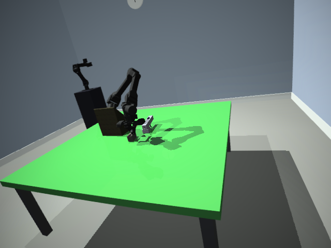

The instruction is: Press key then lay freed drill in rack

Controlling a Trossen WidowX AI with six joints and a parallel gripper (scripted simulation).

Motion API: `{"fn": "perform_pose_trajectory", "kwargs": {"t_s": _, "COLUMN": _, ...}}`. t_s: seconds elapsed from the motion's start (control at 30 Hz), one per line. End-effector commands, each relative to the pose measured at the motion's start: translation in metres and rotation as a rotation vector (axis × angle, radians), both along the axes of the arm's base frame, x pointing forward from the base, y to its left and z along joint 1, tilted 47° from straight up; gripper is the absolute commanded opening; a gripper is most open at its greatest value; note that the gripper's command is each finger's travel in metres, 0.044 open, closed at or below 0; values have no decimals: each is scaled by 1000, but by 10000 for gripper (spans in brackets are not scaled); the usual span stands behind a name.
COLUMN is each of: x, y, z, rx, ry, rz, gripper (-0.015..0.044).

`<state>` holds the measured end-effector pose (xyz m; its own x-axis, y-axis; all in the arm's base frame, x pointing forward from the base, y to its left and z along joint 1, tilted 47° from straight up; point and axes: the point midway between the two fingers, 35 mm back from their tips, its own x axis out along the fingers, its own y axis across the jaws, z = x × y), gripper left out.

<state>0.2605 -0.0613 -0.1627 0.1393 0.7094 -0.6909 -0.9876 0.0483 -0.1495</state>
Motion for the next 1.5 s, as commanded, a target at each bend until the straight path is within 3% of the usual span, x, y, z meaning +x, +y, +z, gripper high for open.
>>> {"fn": "perform_pose_trajectory", "kwargs": {"t_s": 0.0, "x": -8, "y": -1, "z": -2, "rx": 0, "ry": 3, "rz": -3, "gripper": 0}}
{"fn": "perform_pose_trajectory", "kwargs": {"t_s": 0.87, "x": -44, "y": -8, "z": -11, "rx": -1, "ry": 5, "rz": -3, "gripper": 0}}
{"fn": "perform_pose_trajectory", "kwargs": {"t_s": 1.47, "x": -38, "y": 12, "z": -29, "rx": 0, "ry": 4, "rz": -3, "gripper": 0}}
